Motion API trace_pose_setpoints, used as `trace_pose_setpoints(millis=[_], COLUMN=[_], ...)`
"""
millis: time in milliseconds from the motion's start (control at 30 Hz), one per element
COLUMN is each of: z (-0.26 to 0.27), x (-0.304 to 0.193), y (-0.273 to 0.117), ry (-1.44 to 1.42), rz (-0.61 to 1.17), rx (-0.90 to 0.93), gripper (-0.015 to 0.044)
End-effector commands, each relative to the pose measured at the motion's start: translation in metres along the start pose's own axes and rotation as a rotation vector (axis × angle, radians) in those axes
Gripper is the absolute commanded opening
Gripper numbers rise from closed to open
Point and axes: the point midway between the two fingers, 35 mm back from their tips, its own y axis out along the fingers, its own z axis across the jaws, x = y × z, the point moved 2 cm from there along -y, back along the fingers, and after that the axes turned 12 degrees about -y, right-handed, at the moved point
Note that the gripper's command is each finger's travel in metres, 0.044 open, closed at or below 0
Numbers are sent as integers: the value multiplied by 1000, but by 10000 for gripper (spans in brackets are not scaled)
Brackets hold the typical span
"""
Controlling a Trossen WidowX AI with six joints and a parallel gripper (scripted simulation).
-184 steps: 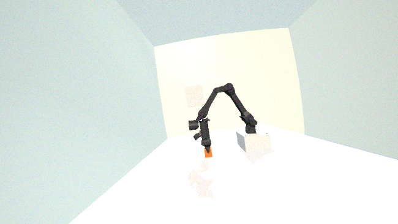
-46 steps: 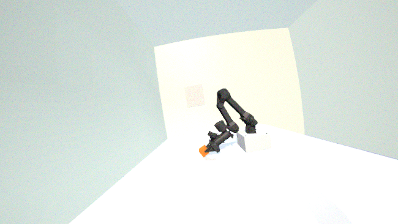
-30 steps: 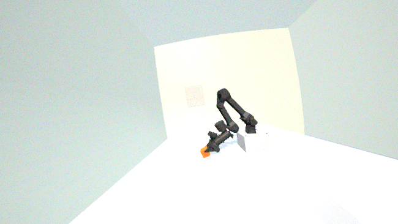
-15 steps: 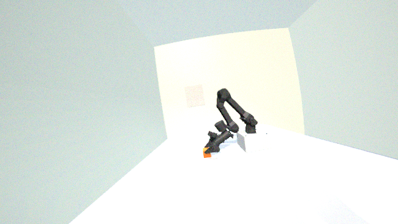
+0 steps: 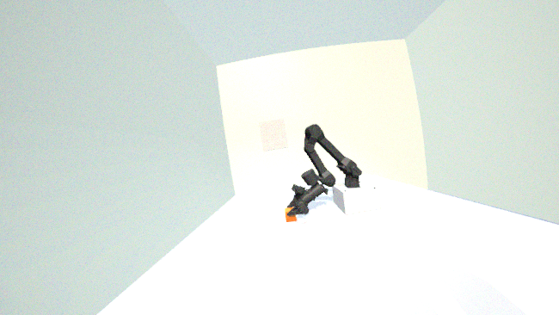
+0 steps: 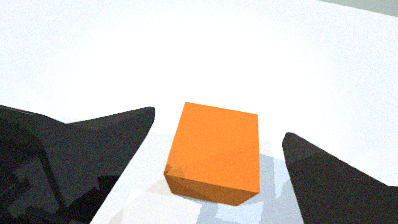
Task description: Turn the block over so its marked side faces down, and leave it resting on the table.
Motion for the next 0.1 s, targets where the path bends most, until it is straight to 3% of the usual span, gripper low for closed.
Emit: trace_pose_setpoints(millis=[0, 67], z=[0, 0], x=[0, 0], y=[0, 0], ry=[-5, -5], rz=[-1, -1], rx=[-3, -3], gripper=[440, 440])
